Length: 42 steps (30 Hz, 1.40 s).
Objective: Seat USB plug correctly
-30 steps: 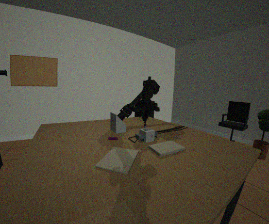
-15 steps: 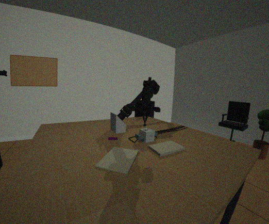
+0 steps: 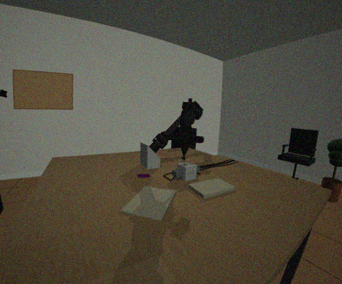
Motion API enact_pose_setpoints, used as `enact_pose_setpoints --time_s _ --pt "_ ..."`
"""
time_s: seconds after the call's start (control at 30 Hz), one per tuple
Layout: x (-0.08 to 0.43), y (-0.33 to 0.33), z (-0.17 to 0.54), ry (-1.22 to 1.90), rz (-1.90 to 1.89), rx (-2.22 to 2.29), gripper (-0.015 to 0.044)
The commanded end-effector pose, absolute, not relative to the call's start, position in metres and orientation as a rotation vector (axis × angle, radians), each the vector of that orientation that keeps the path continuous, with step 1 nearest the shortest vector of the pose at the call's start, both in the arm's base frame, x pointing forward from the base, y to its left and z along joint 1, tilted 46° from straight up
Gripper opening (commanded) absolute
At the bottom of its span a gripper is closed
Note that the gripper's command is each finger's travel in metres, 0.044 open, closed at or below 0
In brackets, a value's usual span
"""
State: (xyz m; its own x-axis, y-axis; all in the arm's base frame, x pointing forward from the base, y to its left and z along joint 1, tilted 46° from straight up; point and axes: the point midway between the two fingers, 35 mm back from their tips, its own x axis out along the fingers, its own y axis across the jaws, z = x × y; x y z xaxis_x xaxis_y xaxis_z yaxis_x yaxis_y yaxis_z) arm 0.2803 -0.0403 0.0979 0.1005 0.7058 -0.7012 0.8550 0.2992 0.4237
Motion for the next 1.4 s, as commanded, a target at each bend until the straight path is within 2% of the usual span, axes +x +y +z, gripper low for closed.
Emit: enact_pose_setpoints --time_s 0.0,0.63,1.37 --pt "0.2804 -0.0403 0.0977 1.651 -0.281 1.515 0.0000" --pt "0.2804 -0.0403 0.0977 1.657 -0.718 1.860 0.0000" --pt "0.2805 -0.0392 0.0976 1.662 -0.710 1.865 0.0000"
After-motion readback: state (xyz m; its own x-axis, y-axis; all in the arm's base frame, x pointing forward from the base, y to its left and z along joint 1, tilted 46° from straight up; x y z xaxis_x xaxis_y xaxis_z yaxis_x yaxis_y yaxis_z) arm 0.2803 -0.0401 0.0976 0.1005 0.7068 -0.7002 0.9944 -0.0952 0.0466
